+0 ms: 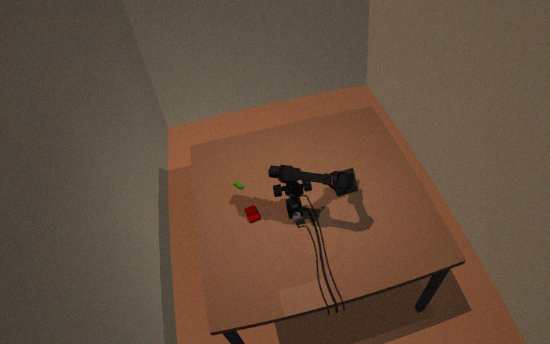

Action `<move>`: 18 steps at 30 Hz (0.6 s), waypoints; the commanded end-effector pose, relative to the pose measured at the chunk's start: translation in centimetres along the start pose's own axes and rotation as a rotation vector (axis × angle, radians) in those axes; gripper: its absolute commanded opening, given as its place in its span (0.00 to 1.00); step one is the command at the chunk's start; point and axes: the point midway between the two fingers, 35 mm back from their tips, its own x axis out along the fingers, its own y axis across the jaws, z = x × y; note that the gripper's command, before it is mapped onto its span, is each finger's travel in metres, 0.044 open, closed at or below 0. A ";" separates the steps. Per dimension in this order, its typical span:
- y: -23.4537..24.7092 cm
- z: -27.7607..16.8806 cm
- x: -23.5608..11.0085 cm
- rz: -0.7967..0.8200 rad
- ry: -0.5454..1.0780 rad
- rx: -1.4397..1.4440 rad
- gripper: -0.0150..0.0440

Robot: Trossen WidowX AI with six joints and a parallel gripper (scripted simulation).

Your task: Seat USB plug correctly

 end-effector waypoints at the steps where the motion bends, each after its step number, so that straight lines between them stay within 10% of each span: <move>1: 0.0 0.1 0.1 -0.001 -0.001 0.003 0.25; 18: 0.0 0.3 0.3 -0.001 -0.001 0.002 0.25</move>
